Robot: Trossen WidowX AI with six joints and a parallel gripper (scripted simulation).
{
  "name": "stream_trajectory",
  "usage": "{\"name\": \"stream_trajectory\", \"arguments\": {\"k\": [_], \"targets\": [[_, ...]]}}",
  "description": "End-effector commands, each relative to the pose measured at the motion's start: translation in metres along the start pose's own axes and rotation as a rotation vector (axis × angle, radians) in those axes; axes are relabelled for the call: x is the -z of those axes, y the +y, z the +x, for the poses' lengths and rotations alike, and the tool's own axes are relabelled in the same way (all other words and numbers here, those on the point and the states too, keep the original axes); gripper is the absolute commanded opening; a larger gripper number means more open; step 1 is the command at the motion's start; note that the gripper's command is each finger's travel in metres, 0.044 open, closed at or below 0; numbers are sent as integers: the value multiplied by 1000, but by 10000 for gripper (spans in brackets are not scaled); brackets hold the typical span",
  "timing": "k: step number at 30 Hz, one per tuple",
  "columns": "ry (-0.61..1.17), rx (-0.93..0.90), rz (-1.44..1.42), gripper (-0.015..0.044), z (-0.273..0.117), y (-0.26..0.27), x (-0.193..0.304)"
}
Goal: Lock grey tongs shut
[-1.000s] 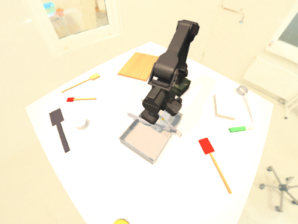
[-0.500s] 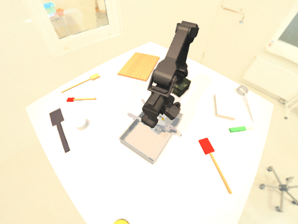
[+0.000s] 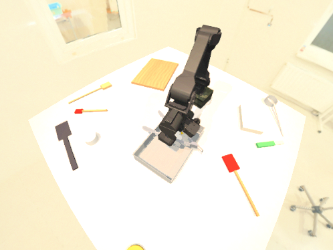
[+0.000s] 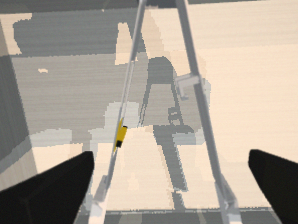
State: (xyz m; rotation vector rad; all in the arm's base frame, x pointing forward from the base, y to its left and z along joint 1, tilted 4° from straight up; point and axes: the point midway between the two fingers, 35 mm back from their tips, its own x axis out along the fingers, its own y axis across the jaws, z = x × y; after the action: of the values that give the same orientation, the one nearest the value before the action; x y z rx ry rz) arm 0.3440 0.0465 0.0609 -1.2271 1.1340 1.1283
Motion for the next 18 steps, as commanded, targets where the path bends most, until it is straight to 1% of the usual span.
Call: {"name": "stream_trajectory", "arguments": {"k": [1, 18], "targets": [[-4, -1, -3, 440, 6, 1, -1], [-4, -1, -3, 440, 34, 4, 0]]}}
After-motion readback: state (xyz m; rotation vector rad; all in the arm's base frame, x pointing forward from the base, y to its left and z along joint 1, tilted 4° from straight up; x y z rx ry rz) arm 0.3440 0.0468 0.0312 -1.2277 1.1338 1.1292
